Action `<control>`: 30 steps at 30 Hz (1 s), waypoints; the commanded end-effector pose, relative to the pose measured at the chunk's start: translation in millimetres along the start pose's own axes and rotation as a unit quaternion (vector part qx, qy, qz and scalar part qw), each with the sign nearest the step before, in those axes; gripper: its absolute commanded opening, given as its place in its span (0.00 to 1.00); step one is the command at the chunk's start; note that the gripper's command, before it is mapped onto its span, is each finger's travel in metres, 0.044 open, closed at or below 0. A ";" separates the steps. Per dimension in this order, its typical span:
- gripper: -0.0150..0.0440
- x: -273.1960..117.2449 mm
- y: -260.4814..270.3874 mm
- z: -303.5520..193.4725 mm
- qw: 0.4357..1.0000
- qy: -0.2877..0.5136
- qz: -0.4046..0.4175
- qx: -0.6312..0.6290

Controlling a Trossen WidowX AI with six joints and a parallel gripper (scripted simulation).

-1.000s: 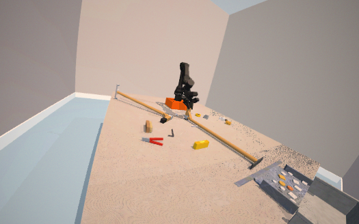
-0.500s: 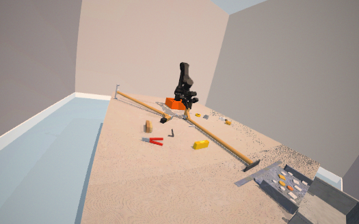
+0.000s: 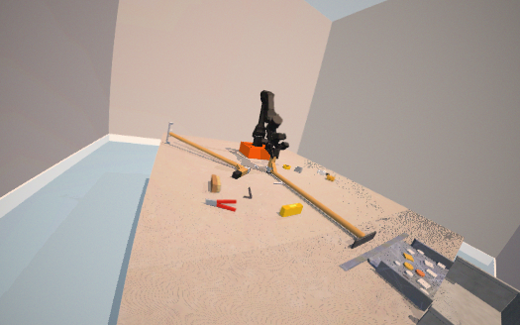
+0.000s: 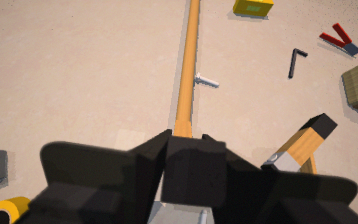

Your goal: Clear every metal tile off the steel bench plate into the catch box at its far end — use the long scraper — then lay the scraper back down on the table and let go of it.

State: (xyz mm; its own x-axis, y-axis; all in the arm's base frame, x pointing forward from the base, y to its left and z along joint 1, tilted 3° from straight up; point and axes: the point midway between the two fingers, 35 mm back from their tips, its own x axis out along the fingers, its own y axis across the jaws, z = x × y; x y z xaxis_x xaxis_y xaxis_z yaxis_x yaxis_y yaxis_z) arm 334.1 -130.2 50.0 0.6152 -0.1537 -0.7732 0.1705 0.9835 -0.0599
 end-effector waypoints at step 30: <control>0.25 -37.7 -2.4 -43.8 1.000 -0.002 -0.003 0.002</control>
State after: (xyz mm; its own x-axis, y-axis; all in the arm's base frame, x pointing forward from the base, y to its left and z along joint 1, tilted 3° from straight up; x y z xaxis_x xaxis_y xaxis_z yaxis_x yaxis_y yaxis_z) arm 280.6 -123.8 48.7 0.6083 -0.1579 -0.7778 0.1796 0.9820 -0.0589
